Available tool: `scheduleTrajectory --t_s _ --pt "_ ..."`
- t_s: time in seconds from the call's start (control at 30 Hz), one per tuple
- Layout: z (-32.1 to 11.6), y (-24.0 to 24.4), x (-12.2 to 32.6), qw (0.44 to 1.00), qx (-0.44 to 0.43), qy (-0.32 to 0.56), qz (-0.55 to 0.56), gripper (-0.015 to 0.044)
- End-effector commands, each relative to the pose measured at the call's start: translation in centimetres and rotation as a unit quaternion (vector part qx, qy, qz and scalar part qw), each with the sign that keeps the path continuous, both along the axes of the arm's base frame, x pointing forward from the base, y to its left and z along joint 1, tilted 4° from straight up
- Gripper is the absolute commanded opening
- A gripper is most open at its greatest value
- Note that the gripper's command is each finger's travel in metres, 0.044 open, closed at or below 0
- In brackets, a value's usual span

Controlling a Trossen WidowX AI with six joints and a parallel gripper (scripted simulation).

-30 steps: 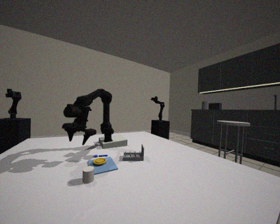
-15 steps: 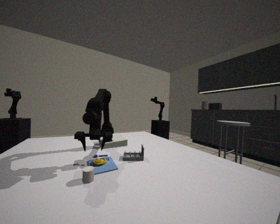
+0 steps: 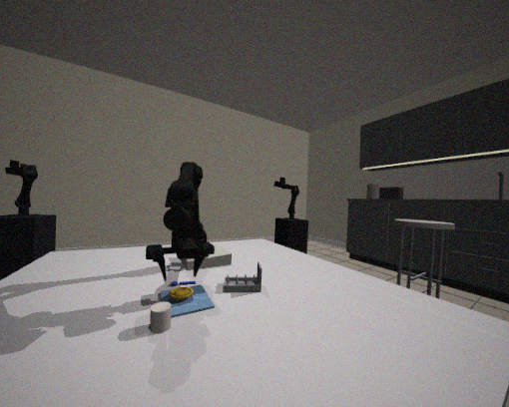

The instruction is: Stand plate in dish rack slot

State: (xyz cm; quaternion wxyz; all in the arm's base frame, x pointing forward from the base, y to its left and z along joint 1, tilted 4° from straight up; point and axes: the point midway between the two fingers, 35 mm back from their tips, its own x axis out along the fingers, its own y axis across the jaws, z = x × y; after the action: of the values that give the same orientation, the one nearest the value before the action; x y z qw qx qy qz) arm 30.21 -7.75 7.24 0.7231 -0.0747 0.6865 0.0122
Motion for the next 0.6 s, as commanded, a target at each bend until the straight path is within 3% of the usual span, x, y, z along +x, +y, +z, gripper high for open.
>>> scheduleTrajectory --t_s 0.0,0.57 --pt "-1.1 0.1 -0.1 1.0 0.004 0.008 0.004 0.04" --pt "-3.9 0.0 0.0 1.0 0.004 0.008 0.004 0.04"
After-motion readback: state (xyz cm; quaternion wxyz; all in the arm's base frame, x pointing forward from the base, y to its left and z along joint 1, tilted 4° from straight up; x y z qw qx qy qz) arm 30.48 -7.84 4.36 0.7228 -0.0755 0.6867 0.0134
